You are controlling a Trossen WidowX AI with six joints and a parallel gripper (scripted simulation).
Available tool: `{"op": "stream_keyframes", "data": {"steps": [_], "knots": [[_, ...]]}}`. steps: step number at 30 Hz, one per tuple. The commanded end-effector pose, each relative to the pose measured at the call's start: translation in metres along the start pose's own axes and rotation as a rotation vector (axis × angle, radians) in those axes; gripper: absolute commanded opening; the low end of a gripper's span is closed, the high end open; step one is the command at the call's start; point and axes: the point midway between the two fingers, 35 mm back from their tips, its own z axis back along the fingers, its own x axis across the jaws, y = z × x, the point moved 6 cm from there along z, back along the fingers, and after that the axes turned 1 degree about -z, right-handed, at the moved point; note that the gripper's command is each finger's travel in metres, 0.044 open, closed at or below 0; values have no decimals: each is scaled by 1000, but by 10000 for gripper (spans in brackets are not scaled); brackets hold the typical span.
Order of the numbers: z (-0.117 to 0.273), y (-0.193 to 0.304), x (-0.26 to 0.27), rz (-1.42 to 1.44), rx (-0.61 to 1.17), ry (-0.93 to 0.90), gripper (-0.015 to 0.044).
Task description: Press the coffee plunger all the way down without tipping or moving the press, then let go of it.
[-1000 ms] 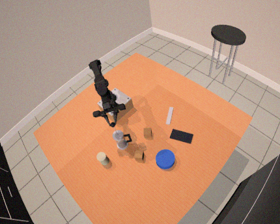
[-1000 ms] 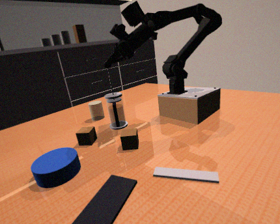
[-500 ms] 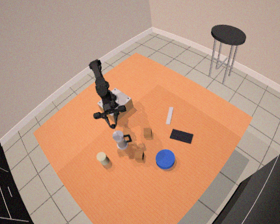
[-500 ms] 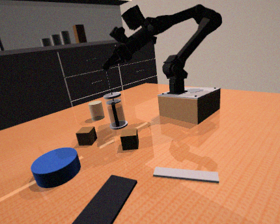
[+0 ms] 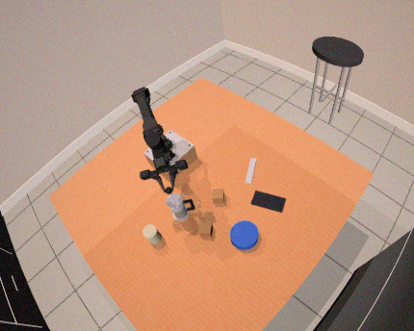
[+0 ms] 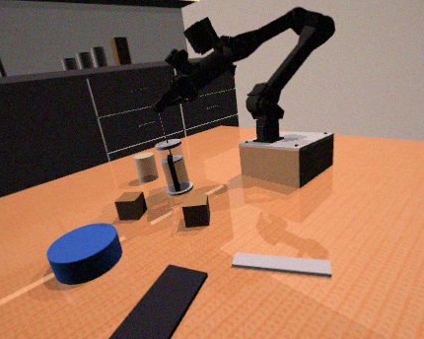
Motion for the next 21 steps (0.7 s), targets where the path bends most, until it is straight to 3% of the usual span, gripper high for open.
{"op": "stream_keyframes", "data": {"steps": [1,21], "knots": [[-9,21,0,12,64,-1,120],[-29,47,-1,12,64,-1,120]]}}
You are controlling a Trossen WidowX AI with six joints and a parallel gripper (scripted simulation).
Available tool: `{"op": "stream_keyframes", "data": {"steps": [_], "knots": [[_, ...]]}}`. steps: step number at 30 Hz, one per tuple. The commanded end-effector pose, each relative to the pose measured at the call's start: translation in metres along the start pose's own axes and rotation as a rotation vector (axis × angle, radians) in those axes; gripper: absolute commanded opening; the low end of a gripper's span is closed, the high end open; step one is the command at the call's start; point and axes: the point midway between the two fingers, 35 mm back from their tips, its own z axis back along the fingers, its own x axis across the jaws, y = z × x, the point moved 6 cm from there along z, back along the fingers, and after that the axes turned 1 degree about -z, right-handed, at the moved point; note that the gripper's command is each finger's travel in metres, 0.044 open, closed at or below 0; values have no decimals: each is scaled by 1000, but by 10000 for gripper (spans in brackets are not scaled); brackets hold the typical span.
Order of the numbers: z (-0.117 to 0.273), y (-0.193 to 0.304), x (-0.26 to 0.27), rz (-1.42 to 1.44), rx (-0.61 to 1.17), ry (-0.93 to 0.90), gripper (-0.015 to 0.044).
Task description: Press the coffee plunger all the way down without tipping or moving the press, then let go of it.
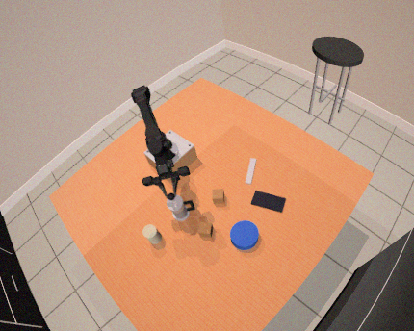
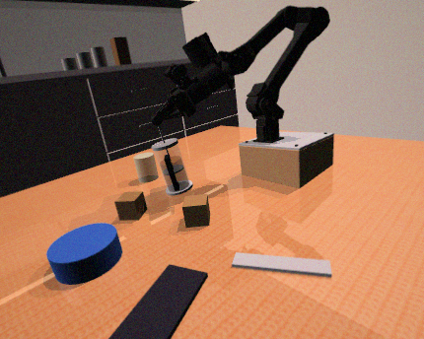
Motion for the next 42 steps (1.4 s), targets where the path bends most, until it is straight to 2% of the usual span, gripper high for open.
{"op": "stream_keyframes", "data": {"steps": [1,42], "knots": [[-8,24,-1,13,75,0,120],[-31,18,0,13,74,0,120]]}}
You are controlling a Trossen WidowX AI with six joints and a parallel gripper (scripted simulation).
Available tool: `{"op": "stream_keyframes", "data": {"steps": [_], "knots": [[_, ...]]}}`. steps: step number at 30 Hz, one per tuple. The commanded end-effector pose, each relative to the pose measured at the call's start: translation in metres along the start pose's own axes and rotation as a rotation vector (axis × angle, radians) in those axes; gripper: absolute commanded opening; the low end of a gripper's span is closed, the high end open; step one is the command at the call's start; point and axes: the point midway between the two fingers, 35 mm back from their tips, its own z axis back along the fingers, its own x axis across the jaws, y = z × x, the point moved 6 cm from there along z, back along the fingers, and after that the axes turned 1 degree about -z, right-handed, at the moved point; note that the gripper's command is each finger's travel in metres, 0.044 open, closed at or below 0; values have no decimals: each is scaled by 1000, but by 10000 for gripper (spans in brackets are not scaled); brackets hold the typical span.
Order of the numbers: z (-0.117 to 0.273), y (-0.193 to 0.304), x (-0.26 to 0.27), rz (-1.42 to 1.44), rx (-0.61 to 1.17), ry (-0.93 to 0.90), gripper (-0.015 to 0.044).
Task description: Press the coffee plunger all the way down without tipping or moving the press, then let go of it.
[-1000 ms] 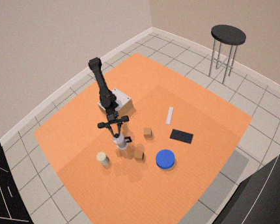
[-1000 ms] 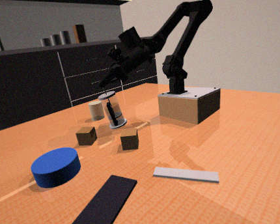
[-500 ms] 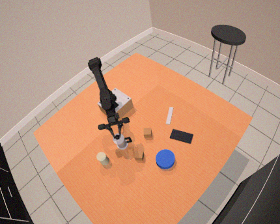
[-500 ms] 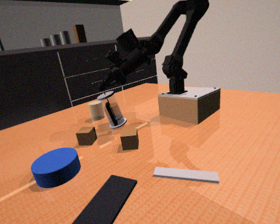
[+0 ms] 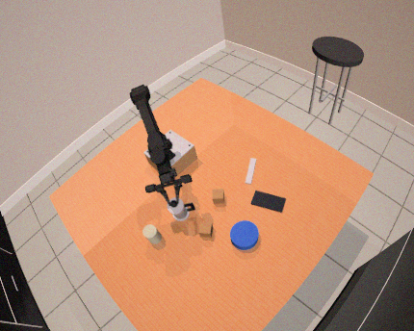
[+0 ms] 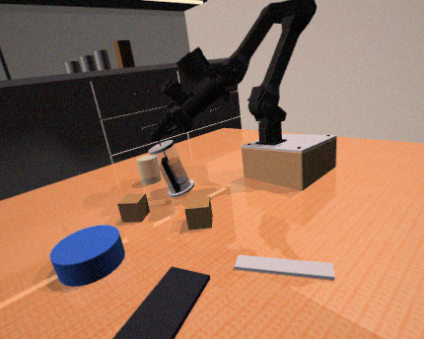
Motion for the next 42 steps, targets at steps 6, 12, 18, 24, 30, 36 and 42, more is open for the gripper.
{"op": "stream_keyframes", "data": {"steps": [6,12,18,24,30,36,42], "knots": [[-4,3,0,9,19,0,120],[-1,-1,0,1,0,0,120],[-1,-1,0,1,0,0,173],[-1,-1,0,1,0,0,330],[-1,-1,0,1,0,0,440],[2,-10,-1,-3,-14,6,440],[38,-32,1,0,4,5,440]]}}
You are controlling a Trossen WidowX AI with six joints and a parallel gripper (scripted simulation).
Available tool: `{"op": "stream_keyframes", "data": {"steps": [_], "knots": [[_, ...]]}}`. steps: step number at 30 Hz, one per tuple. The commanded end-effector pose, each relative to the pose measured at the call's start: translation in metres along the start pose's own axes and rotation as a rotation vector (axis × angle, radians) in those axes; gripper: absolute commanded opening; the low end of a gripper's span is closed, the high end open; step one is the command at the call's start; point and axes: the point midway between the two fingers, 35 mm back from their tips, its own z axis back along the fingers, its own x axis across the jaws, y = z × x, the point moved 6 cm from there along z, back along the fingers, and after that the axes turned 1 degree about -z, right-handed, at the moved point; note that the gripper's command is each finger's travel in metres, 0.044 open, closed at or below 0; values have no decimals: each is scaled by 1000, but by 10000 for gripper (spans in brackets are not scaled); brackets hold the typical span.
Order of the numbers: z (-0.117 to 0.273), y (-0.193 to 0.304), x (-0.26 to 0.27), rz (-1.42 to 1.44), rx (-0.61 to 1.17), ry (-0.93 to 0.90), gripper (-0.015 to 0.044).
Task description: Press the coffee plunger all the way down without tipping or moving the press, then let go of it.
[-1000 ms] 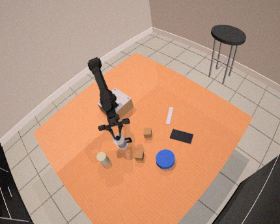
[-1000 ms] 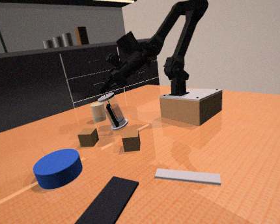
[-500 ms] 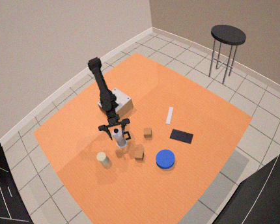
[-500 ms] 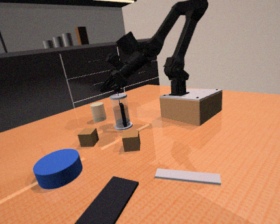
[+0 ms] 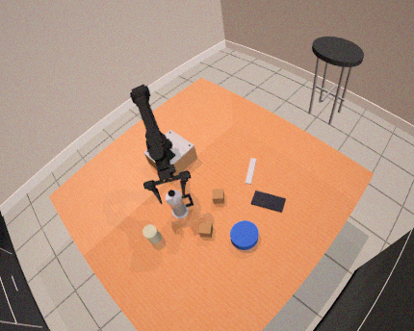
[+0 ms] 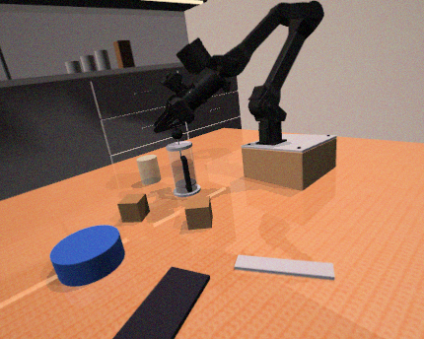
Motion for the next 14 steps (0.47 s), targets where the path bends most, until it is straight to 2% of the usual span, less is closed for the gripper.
{"op": "stream_keyframes", "data": {"steps": [1,6,14], "knots": [[33,-20,0,-5,-12,1,440],[69,-26,-1,-1,2,1,440],[70,-25,-1,-1,3,1,440]]}}
